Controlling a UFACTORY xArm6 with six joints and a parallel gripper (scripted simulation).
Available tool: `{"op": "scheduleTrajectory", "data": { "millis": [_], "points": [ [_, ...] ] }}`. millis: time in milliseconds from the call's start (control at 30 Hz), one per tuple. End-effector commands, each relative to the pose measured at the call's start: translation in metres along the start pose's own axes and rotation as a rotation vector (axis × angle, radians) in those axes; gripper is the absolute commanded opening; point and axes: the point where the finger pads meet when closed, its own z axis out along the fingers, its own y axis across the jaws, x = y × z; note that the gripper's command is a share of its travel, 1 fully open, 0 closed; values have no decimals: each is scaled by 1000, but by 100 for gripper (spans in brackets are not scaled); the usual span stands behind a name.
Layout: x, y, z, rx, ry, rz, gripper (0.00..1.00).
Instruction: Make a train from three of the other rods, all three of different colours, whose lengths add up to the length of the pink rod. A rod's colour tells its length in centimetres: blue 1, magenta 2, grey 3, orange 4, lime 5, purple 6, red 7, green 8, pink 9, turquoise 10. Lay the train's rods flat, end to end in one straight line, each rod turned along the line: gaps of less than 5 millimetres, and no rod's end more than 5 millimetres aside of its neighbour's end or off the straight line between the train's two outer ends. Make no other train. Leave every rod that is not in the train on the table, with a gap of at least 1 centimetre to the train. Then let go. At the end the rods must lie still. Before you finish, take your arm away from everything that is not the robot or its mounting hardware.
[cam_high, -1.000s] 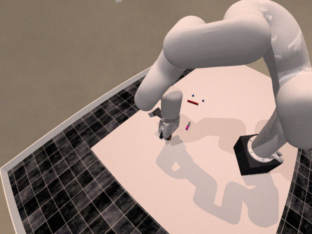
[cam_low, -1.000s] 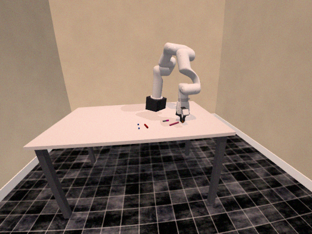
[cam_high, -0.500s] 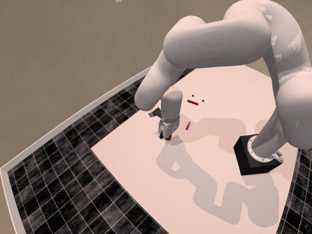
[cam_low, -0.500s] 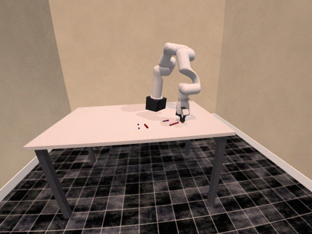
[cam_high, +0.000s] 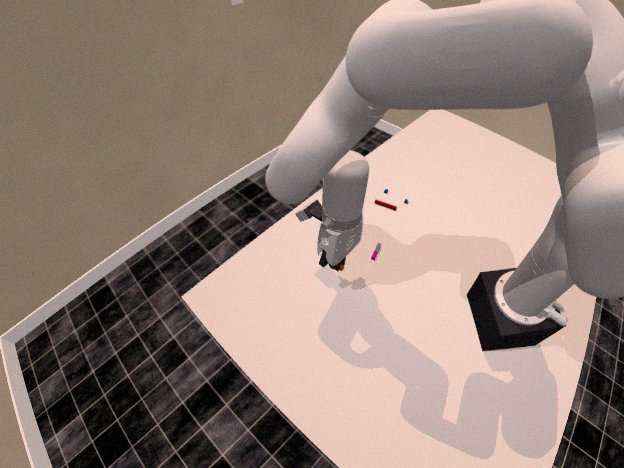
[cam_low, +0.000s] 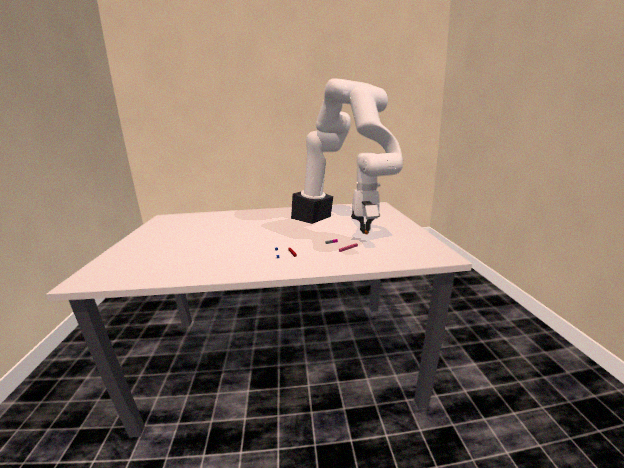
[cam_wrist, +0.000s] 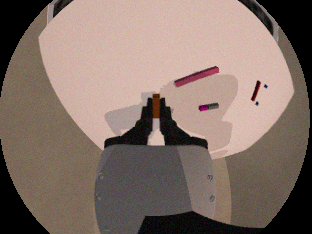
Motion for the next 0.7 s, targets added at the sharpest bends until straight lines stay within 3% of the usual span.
{"op": "scheduleTrajectory", "data": {
  "millis": [0, 167, 567, 667],
  "points": [
    [2, -1, -30, 2, 4, 0, 4],
    [1, -1, -51, 2, 4, 0, 4],
    [2, 0, -52, 2, 4, 3, 4],
    [3, 23, -52, 1, 2, 158, 4]
  ]
}}
